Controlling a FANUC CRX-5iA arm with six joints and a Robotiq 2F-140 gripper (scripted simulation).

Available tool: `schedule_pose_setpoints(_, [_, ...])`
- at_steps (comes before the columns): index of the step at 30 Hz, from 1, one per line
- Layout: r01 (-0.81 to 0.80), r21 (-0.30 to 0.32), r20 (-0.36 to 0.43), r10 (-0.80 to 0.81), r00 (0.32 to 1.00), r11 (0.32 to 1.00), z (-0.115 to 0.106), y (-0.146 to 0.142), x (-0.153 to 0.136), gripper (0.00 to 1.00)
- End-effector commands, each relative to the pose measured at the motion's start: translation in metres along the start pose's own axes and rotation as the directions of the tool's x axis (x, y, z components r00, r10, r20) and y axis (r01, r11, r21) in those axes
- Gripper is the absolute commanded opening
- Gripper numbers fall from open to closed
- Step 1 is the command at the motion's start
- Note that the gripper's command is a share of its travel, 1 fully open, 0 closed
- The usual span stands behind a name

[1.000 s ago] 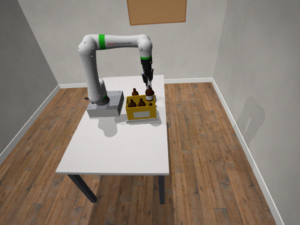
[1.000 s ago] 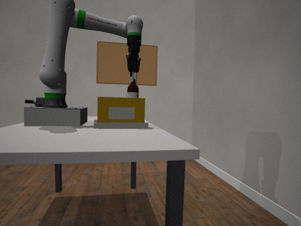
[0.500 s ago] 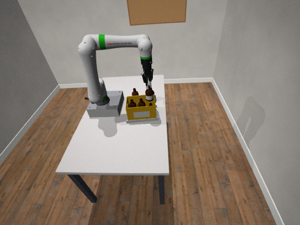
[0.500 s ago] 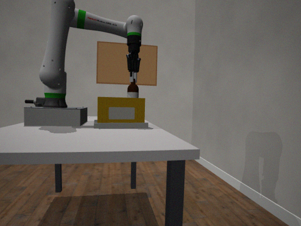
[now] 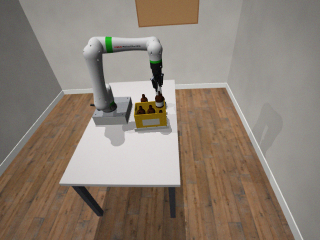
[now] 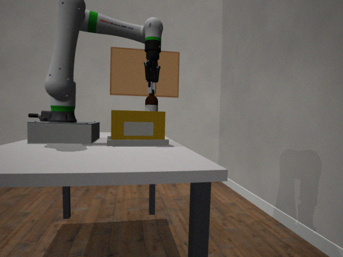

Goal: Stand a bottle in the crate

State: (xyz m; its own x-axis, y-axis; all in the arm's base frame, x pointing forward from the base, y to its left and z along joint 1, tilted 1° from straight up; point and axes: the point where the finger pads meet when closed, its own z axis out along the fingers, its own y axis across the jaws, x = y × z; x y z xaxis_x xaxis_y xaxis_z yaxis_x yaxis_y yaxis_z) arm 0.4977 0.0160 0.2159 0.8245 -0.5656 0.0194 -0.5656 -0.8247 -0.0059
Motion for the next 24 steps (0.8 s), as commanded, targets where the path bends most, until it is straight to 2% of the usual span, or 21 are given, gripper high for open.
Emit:
schedule_pose_setpoints(1, [0.0,0.0,0.0,0.0,1.0,1.0,0.0,0.0,0.0,0.0])
schedule_pose_setpoints(24, [0.0,0.0,0.0,0.0,1.0,1.0,0.015,0.0,0.0,0.0])
